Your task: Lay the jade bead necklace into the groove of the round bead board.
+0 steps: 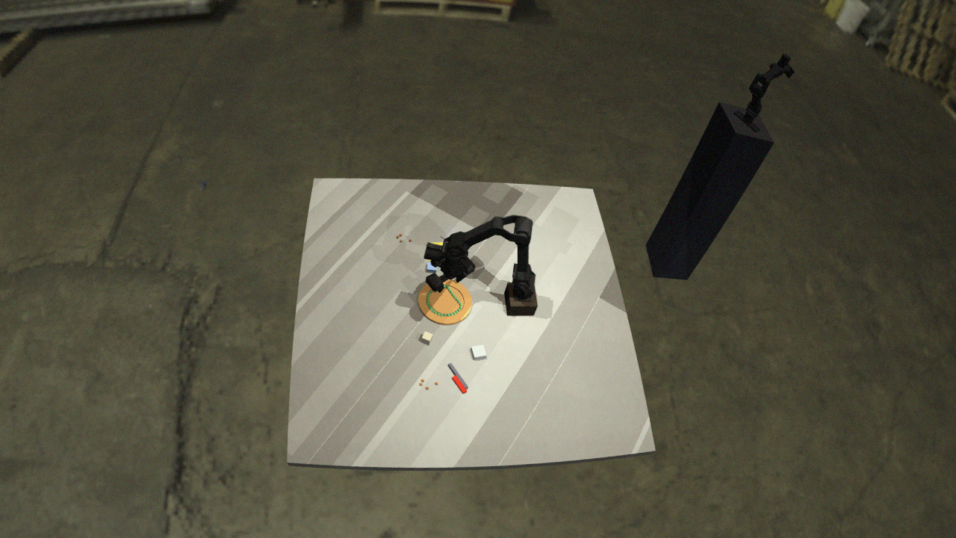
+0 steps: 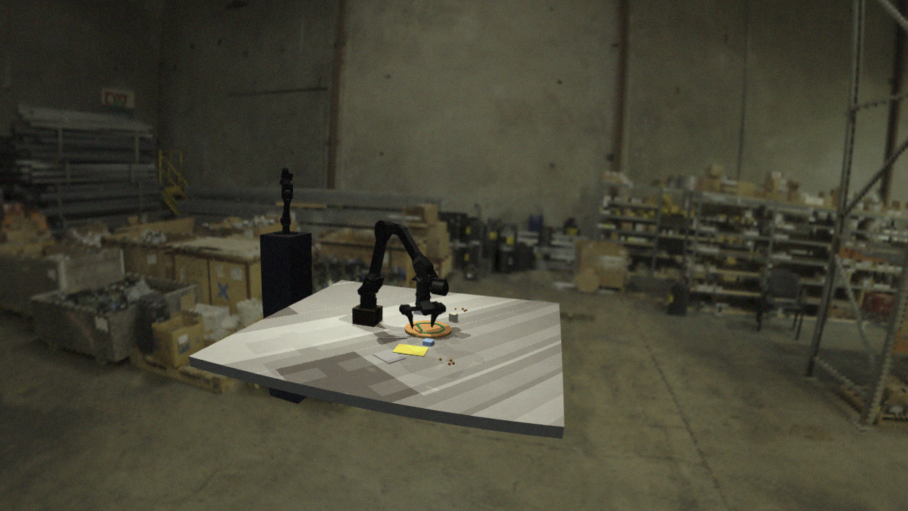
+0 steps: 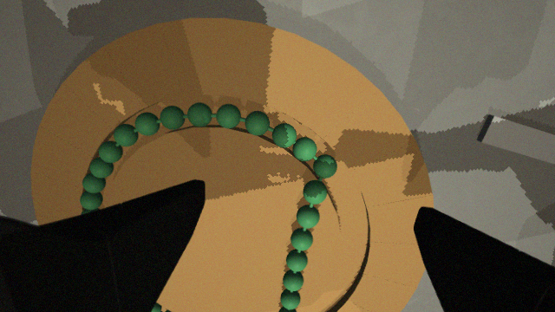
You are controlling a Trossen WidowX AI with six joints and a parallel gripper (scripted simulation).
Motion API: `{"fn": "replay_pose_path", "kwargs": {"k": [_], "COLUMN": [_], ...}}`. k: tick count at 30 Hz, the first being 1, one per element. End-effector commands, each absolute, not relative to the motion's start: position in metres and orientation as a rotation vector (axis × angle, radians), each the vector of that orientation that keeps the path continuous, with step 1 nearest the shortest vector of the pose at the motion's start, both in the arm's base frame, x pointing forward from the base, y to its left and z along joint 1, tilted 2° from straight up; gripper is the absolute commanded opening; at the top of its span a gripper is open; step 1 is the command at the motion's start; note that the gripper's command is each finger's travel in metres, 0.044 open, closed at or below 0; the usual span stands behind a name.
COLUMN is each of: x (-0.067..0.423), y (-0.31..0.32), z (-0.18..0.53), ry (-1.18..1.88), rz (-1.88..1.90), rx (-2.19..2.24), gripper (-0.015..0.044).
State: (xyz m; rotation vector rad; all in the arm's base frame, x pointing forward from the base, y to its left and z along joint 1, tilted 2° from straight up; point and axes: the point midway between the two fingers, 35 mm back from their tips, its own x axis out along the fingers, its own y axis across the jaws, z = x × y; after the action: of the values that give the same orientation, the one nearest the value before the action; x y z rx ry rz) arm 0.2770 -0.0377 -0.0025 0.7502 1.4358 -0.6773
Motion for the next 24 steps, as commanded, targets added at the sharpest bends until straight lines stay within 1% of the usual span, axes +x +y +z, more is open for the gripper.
{"fn": "replay_pose_path", "kwargs": {"k": [1,6,11,20,24], "x": [0.263,0.243,0.227,0.228,0.231], "y": [-0.015,0.013,0.030,0.031,0.030], "z": [0.006,0.018,0.024,0.008,0.015], "ry": [1.421,1.379,1.347,1.347,1.337], "rz": [-0.746,-0.862,-0.940,-0.940,-0.929], "rx": [0.819,0.939,1.019,1.019,1.022], "gripper": [0.0256,0.0125,0.0120,0.0120,0.0120]}}
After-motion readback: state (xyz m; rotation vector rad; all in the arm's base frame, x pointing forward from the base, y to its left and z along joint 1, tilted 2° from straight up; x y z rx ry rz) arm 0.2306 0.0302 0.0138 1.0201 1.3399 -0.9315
